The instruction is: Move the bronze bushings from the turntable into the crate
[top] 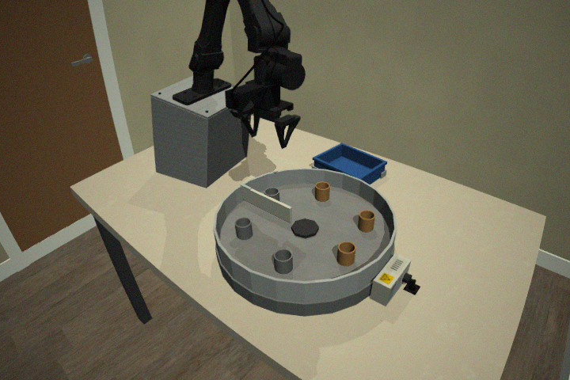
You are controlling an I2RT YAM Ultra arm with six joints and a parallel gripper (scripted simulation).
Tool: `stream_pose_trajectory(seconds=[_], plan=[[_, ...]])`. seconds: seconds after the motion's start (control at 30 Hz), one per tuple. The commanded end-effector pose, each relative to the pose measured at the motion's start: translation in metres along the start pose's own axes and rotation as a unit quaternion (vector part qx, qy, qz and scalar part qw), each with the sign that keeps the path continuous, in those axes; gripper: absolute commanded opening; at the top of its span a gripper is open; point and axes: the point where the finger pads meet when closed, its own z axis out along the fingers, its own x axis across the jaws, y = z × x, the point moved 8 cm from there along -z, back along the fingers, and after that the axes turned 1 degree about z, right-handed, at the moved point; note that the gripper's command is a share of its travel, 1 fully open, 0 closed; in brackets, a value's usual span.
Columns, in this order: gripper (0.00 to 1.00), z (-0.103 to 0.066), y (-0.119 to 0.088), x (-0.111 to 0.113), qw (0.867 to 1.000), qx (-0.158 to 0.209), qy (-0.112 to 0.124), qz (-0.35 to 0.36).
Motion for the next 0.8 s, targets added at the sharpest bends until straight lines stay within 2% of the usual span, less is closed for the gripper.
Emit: stream_pose_trajectory(seconds=[0.0,0.37,0.4,0.77], plan=[[1.0,-0.0084,-0.006,0.0072,0.999,0.014,0.03,-0.005],[1.0,-0.0087,-0.0045,0.0057,1.0,0.009,0.024,-0.004],[0.11,-0.0087,-0.0045,0.0057,1.0,0.009,0.024,-0.004],[0.11,-0.0087,-0.0045,0.0057,1.0,0.009,0.024,-0.004]])
